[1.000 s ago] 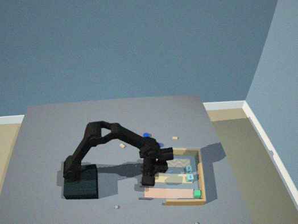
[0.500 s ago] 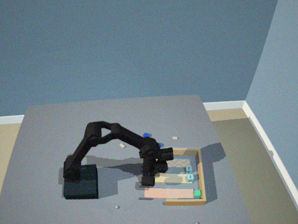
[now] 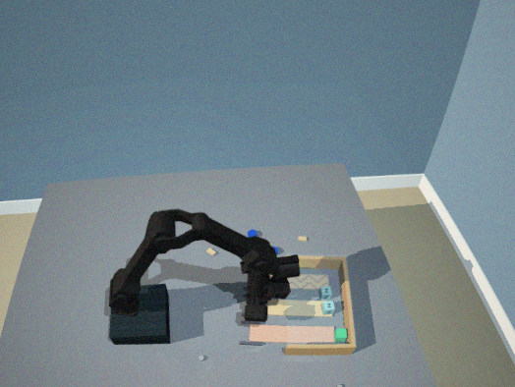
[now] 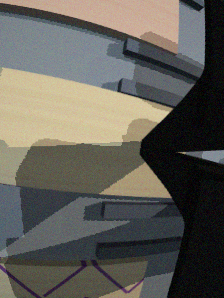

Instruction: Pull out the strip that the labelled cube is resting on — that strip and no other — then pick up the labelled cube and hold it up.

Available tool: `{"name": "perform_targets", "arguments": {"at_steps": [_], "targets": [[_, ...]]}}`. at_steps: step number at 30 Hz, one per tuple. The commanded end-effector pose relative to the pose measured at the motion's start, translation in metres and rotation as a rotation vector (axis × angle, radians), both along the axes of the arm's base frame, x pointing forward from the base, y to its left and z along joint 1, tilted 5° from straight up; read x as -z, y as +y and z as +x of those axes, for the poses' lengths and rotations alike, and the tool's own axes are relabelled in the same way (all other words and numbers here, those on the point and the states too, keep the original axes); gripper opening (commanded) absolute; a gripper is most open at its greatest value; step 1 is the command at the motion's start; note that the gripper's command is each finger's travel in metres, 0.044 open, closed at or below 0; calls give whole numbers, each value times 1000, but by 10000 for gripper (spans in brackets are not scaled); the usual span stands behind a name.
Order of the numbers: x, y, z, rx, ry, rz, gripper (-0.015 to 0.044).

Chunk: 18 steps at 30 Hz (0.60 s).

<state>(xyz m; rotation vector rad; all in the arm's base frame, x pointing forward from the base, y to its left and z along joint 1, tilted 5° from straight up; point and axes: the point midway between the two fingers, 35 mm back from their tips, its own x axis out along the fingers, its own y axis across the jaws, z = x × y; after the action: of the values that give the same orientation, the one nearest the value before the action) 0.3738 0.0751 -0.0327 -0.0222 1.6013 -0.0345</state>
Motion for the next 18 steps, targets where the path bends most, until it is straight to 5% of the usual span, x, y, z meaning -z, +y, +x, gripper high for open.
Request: {"name": "perform_targets", "arguments": {"at_steps": [1,18], "targets": [[2,0,-1,-1,2,3,0],[3,0,0,-1,2,3,0]]}}
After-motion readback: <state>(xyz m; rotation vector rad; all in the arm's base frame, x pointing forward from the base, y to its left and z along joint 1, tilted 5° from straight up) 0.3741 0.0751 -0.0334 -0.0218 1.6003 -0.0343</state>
